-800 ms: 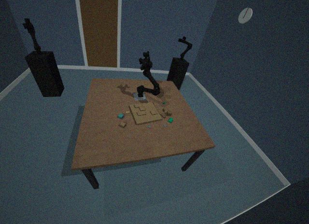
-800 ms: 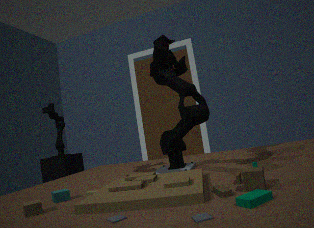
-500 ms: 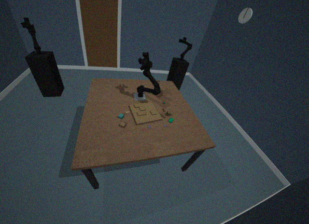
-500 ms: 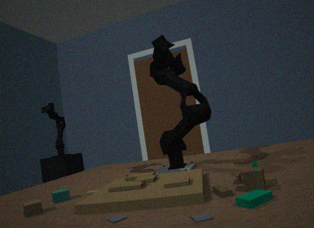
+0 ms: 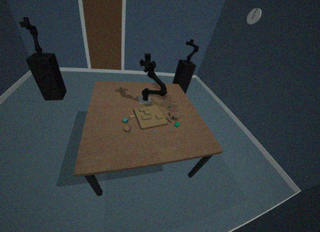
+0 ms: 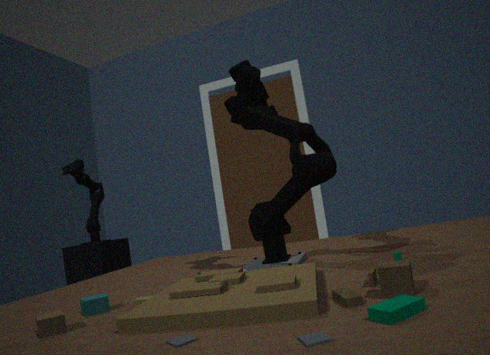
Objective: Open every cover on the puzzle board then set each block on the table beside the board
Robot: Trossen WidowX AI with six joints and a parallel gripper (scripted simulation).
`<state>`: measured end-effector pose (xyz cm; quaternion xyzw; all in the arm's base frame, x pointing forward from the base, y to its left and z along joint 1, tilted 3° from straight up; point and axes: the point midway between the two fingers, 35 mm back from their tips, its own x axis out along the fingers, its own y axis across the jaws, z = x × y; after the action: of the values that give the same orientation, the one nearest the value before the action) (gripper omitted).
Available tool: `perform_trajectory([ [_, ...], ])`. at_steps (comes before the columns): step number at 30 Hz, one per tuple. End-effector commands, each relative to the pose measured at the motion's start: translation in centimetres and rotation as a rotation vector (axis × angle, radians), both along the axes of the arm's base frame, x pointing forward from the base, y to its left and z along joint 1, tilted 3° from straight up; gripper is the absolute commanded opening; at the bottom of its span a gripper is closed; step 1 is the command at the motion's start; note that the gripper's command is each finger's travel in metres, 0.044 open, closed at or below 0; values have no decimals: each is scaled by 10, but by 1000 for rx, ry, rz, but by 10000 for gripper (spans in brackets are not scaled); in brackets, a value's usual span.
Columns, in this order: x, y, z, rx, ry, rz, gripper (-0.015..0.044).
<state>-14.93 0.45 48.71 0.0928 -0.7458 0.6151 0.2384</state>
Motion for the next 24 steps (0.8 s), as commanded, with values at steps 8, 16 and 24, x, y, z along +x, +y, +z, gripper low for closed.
perform_trajectory([
  [8,-15,-47,-5,-8,-49,221,0],
  [16,-18,-83,-11,-14,-94,386,0],
  [24,-15,-120,-18,-19,-147,547,0],
])
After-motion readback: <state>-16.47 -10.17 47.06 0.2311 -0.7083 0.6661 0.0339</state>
